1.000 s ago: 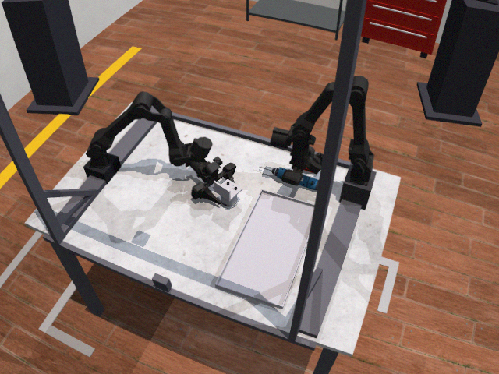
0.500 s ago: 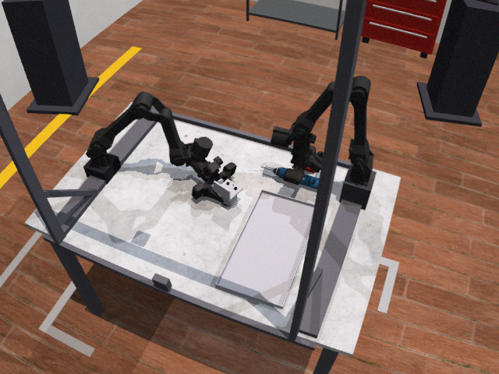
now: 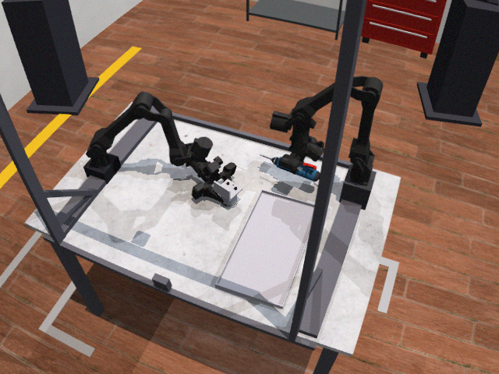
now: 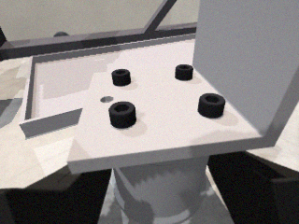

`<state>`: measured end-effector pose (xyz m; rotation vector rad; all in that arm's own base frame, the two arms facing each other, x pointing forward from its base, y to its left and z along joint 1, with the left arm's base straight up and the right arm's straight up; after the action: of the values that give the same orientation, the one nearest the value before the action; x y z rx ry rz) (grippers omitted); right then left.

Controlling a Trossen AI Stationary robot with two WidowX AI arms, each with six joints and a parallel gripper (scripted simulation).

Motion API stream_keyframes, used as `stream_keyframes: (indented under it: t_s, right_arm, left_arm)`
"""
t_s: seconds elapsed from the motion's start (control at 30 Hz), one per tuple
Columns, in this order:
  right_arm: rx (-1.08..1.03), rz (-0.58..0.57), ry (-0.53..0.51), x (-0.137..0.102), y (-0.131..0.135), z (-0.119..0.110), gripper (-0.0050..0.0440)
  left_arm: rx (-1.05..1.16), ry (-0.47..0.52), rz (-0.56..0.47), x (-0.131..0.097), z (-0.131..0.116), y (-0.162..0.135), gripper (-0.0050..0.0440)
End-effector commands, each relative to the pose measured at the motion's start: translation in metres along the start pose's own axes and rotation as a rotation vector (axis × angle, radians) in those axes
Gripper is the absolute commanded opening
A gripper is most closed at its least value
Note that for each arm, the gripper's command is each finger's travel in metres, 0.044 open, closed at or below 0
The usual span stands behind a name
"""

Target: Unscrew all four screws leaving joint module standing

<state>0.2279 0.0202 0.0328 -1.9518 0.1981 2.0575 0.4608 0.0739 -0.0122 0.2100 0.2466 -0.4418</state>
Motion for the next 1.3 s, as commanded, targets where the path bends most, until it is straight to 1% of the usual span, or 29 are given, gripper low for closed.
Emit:
stream_keyframes:
  t_s: [0.0, 0.23, 0.47, 0.53, 0.7, 0.9, 1.03, 1.1, 1.27]
  right_arm:
    - [0.081, -0.097, 0.007, -0.020, -0.008, -0.010, 0.0160]
    - [0.318, -0.335, -0.077, -0.042, -0.016, -0.014, 0.0160]
    - [0.545, -0.547, -0.178, -0.052, -0.023, -0.010, 0.0160]
    - [0.545, -0.547, -0.178, -0.052, -0.023, -0.010, 0.0160]
    - [0.680, -0.679, -0.232, -0.059, -0.029, -0.009, 0.0160]
    - [0.806, -0.803, -0.283, -0.065, -0.035, -0.007, 0.0160]
    - [0.864, -0.863, -0.312, -0.068, -0.041, -0.005, 0.0160]
    - [0.864, -0.863, -0.312, -0.068, -0.041, -0.005, 0.0160]
    - [0.932, -0.929, -0.340, -0.072, -0.046, -0.003, 0.0160]
  left_arm:
    - [0.024, -0.026, 0.008, 0.000, 0.014, 0.005, 0.0243]
    - [0.024, -0.026, 0.008, 0.000, 0.014, 0.005, 0.0243]
    - [0.024, -0.026, 0.008, 0.000, 0.014, 0.005, 0.0243]
    - [0.024, -0.026, 0.008, 0.000, 0.014, 0.005, 0.0243]
    - [0.024, -0.026, 0.008, 0.000, 0.014, 0.005, 0.0243]
    - [0.024, -0.026, 0.008, 0.000, 0.014, 0.005, 0.0243]
    - [0.024, -0.026, 0.008, 0.000, 0.014, 0.005, 0.0243]
    - [0.024, -0.026, 0.008, 0.000, 0.014, 0.005, 0.0243]
    - [0.024, -0.026, 0.008, 0.000, 0.014, 0.005, 0.0243]
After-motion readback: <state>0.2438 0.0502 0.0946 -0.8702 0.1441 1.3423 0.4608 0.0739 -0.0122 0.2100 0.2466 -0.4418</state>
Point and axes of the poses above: on each arm, the point midway between the two fingers, 35 mm back from their tips, its own x axis out along the fingers, its own y axis across the jaws, z = x × y, the point moved 3 cm from there along -x, back along the fingers, and after that the axes turned 9 degrees about x, right-handed, at the moved point
